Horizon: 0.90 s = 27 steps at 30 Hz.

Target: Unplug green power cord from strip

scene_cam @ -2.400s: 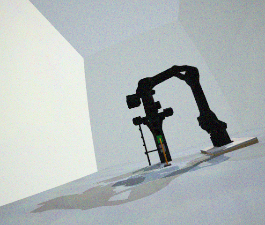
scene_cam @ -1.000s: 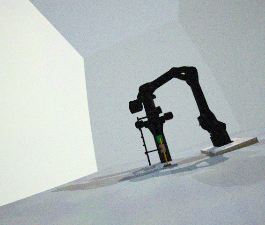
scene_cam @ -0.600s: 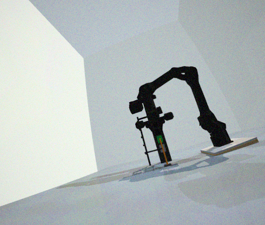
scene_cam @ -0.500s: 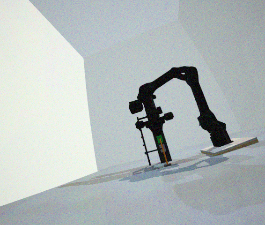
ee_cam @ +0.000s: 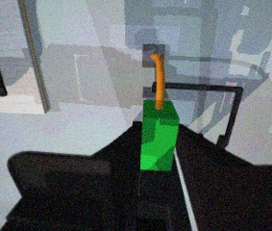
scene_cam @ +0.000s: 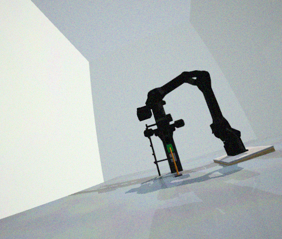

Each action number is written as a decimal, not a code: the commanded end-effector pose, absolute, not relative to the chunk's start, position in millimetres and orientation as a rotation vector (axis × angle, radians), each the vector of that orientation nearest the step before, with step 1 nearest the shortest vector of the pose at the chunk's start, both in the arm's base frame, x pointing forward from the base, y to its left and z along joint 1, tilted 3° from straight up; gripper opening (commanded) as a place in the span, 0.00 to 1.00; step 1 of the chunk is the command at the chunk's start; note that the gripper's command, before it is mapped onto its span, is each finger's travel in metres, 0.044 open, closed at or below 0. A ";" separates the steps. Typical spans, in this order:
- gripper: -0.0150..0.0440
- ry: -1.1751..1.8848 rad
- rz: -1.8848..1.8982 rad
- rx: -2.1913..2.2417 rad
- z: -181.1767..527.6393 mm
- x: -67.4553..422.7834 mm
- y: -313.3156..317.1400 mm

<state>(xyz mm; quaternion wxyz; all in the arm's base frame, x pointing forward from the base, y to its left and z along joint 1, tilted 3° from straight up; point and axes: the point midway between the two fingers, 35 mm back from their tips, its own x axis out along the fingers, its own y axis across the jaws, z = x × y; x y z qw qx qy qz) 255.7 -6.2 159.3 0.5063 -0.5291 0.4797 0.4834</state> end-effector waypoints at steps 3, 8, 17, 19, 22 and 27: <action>0.25 1.121 1.190 -1.261 160.5 257.0 14.2; 0.25 1.121 1.191 -1.261 160.8 256.8 22.4; 0.25 1.119 1.194 -1.259 161.6 255.2 37.1; 0.30 1.119 1.194 -1.259 161.2 254.8 37.0; 0.43 1.119 1.196 -1.259 159.5 254.7 30.9; 0.65 1.119 1.196 -1.259 159.5 254.7 30.9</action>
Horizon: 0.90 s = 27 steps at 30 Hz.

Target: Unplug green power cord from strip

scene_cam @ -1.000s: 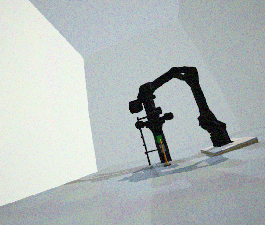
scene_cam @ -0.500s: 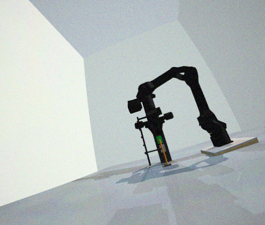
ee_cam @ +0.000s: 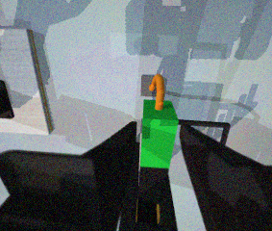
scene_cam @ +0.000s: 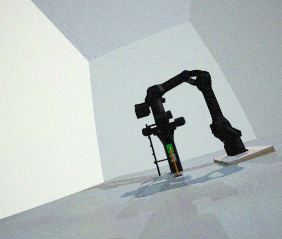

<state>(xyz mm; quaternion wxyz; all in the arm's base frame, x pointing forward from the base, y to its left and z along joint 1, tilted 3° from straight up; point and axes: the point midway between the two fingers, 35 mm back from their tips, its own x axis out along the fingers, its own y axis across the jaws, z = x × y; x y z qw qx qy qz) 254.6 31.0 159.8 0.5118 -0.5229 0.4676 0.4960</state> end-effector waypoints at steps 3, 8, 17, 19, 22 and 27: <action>0.79 1.119 1.196 -1.259 159.5 254.7 30.9; 1.00 1.118 1.197 -1.257 163.5 255.2 48.2; 1.00 1.115 1.199 -1.254 173.0 251.1 90.7; 1.00 1.115 1.199 -1.254 173.0 251.1 90.7; 1.00 1.115 1.199 -1.254 173.0 251.1 90.7; 1.00 1.115 1.199 -1.254 173.0 251.1 90.7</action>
